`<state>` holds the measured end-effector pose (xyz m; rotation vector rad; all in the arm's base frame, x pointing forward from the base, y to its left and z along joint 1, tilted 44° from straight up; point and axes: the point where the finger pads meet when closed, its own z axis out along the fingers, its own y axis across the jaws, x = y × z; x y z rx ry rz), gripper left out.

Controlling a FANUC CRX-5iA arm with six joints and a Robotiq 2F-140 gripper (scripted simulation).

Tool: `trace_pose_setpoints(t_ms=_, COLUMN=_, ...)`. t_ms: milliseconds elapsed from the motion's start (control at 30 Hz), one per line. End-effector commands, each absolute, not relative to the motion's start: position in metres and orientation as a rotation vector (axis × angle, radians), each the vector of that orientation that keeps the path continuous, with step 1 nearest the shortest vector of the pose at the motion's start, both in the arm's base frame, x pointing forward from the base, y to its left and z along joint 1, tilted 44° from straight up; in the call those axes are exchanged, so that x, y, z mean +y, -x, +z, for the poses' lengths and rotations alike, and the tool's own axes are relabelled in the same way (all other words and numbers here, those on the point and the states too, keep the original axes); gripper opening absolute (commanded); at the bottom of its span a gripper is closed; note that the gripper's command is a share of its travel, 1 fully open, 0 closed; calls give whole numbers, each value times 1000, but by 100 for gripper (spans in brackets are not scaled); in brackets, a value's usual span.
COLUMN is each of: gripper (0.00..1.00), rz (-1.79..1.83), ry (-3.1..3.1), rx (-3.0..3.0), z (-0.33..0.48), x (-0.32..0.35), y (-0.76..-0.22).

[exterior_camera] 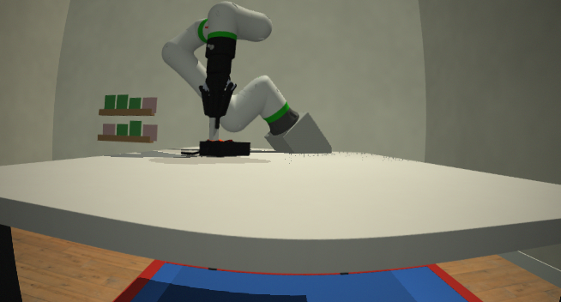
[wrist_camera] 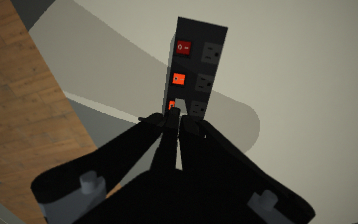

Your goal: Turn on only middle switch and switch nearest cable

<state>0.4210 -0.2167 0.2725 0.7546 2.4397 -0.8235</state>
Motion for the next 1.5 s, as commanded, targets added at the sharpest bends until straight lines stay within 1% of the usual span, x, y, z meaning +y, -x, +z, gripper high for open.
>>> trace_pose_setpoints(t_ms=0, gripper=0, rz=-824, ry=-755, rx=2440, z=272, x=-217, y=-421)
trace_pose_setpoints(t_ms=533, gripper=0, rz=-824, ry=-755, rx=2440, z=273, x=-216, y=-421)
trace_pose_setpoints(t_ms=1100, gripper=0, rz=-824, ry=-755, rx=2440, z=299, x=-193, y=-412)
trace_pose_setpoints(t_ms=1467, gripper=0, rz=-824, ry=-755, rx=2440, z=301, x=-191, y=-412)
